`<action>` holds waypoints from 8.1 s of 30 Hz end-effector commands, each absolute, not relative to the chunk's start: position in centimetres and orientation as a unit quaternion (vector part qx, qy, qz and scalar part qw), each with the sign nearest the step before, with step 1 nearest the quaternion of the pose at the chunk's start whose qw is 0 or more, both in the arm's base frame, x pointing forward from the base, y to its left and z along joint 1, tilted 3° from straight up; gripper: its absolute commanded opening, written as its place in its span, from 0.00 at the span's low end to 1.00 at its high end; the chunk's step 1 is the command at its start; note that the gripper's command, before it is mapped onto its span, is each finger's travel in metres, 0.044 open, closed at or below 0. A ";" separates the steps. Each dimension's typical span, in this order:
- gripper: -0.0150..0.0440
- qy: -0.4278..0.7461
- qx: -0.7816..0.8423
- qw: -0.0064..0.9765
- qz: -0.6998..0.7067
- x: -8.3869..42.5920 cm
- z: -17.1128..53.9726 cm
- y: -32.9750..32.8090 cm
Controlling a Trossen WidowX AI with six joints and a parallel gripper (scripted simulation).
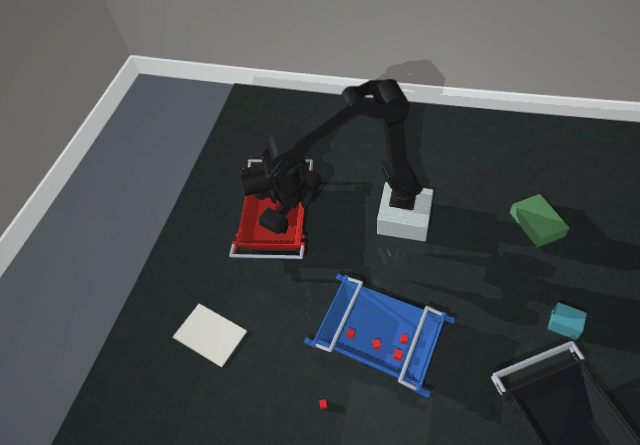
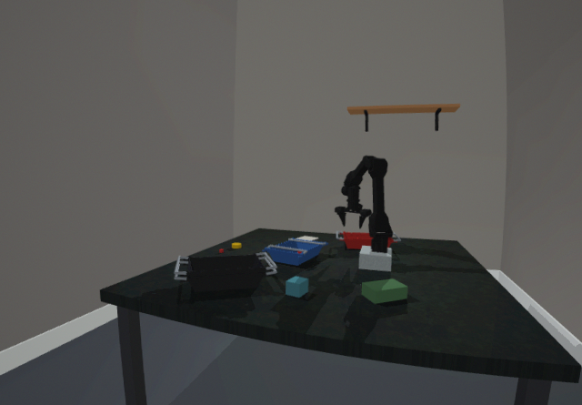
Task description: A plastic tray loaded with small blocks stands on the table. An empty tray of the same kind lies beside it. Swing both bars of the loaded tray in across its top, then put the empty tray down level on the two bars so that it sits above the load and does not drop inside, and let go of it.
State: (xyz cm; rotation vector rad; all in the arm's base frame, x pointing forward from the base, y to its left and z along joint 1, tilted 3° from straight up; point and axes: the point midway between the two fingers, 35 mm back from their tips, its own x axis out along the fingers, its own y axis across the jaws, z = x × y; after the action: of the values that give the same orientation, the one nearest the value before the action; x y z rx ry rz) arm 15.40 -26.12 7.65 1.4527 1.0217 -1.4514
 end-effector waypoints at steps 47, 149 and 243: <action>0.95 0.063 0.697 0.053 -0.712 6.5 -2.8 -26.3; 0.25 0.061 0.698 0.055 -0.712 8.5 14.9 -32.7; 0.25 0.321 0.637 0.313 -0.627 29.9 15.3 -15.2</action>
State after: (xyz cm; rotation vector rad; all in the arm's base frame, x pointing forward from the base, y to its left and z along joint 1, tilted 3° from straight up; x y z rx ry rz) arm 29.21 -16.33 15.02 1.6910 0.8328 -1.6856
